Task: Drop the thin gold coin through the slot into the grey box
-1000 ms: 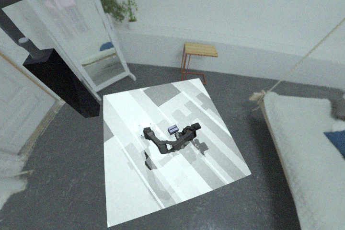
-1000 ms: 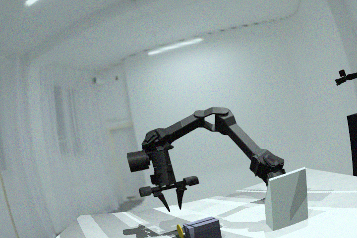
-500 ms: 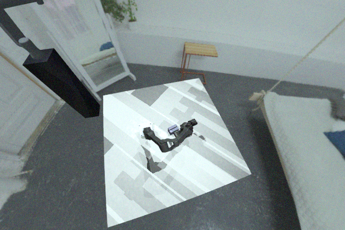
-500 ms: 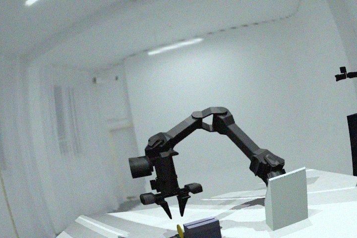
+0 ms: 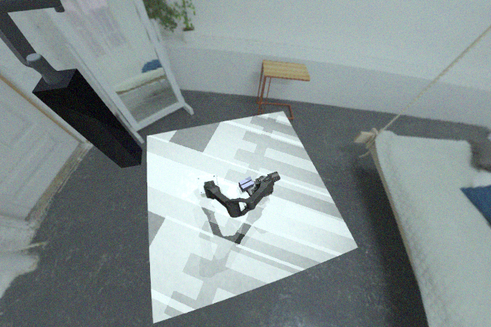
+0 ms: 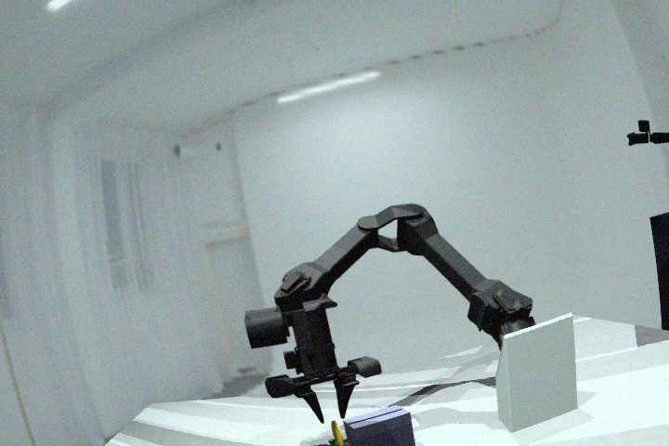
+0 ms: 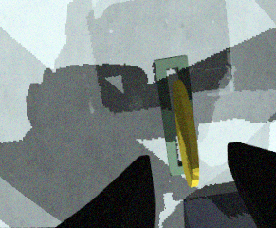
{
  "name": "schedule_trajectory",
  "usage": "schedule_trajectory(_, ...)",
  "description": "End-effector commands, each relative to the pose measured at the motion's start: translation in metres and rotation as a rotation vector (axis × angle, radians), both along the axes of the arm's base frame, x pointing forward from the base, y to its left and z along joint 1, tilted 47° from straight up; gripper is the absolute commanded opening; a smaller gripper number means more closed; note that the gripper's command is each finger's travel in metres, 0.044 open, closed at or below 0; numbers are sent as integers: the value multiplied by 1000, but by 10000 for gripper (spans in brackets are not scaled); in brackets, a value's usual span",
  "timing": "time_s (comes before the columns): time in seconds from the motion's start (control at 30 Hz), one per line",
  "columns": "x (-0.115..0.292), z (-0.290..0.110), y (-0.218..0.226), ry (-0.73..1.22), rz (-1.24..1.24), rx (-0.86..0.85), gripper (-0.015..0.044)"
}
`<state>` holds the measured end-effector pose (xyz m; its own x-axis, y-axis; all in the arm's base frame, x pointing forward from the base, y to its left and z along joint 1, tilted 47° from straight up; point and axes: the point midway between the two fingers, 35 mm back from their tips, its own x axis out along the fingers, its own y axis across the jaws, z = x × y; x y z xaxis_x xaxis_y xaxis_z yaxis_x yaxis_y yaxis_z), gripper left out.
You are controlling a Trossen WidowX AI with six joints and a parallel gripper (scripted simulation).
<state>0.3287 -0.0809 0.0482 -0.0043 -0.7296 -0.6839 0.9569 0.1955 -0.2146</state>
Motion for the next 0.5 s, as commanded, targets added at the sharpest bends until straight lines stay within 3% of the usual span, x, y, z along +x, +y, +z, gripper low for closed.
schedule_trajectory(0.0, 0, -4, -4, 5, 5, -5, 161)
schedule_trajectory(0.47, -1, -19, -21, 5, 5, -6, 161)
